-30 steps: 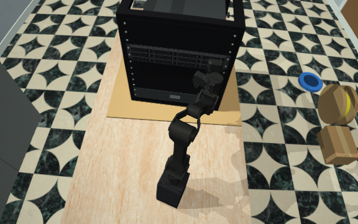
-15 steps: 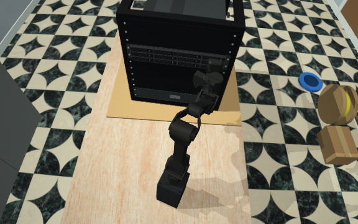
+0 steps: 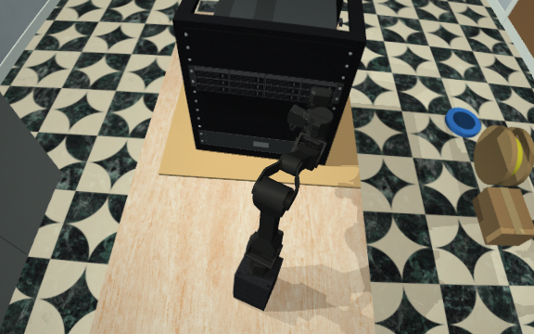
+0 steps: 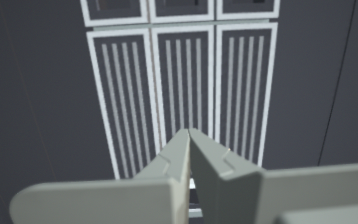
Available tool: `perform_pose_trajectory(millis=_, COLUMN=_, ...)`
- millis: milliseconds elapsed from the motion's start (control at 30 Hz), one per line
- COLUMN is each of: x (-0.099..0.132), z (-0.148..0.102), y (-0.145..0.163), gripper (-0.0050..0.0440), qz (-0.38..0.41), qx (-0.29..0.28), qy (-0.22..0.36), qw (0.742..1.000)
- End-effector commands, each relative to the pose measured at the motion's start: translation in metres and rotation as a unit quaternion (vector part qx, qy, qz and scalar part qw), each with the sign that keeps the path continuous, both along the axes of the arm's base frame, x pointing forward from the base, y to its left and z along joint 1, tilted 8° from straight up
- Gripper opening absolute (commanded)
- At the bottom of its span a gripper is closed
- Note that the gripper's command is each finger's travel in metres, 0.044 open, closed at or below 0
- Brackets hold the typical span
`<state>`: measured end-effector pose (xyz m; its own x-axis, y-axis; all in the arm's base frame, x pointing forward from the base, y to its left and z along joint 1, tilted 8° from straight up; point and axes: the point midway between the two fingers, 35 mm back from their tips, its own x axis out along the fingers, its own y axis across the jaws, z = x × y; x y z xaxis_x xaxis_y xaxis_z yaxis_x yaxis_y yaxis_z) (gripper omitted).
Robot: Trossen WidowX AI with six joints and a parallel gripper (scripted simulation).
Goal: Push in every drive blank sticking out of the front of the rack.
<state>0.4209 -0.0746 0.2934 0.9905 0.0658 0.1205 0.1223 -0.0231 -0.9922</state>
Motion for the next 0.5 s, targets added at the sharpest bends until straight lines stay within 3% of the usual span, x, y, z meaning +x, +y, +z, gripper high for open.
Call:
perform_pose_trajectory(millis=0, x=0.004, z=0.009, y=0.0, gripper=-0.005, qz=-0.002, qx=-0.005, qy=-0.009, qw=1.0)
perform_pose_trajectory(millis=267, x=0.002, z=0.009, y=0.0, gripper=-0.005, qz=-0.002, qx=-0.005, qy=-0.009, qw=1.0)
perform_pose_trajectory(millis=467, x=-0.024, z=0.005, y=-0.002, gripper=-0.005, qz=-0.002, qx=-0.005, qy=-0.009, qw=1.0)
